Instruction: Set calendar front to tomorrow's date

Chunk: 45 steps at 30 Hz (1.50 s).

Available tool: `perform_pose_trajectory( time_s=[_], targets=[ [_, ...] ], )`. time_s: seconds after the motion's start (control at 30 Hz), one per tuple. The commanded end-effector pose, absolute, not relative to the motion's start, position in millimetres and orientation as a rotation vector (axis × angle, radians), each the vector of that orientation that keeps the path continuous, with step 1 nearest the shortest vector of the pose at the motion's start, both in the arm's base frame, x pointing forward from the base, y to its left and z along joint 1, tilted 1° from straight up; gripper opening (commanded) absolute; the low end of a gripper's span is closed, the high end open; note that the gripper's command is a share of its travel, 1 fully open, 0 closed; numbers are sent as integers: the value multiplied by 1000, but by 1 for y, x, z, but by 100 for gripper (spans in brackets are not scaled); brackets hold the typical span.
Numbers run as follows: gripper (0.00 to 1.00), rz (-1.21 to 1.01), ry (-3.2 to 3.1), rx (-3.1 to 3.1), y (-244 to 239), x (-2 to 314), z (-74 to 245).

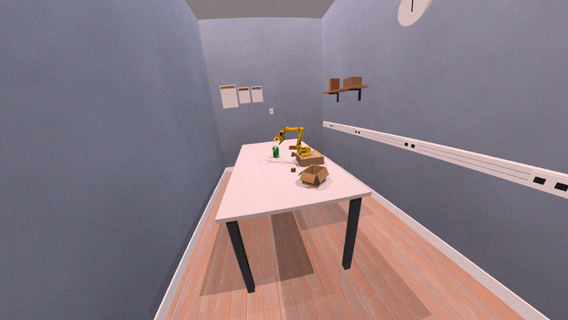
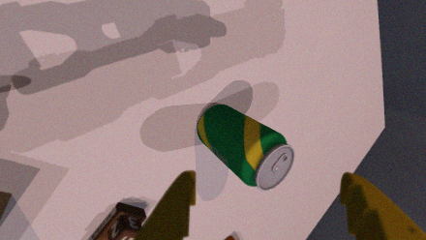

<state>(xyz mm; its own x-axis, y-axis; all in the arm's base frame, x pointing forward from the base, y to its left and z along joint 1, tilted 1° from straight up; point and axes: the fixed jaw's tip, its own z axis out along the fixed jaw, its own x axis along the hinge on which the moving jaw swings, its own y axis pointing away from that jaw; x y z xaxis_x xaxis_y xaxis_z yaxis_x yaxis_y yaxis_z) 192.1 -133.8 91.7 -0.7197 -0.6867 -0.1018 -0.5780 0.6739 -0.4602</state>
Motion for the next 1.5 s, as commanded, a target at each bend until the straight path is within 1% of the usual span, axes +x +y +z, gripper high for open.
perform_pose_trajectory(
  time_s=[0.0,0.1,0.17,0.37,0.53,0.67,0.73,1.03,1.47],
  targets=[
    [35,-605,2751,-760,-170,166,86],
    [35,-625,2814,-586,-189,145,85],
    [35,-625,2814,-586,-189,145,85],
    [35,-655,2896,-278,-215,104,84],
    [35,-672,2931,-80,-227,76,83],
    [35,-681,2946,34,-233,60,82],
    [35,-681,2946,34,-233,60,82],
    [35,-689,2956,155,-237,42,82],
    [35,-665,2966,166,-236,41,78]
  ],
)
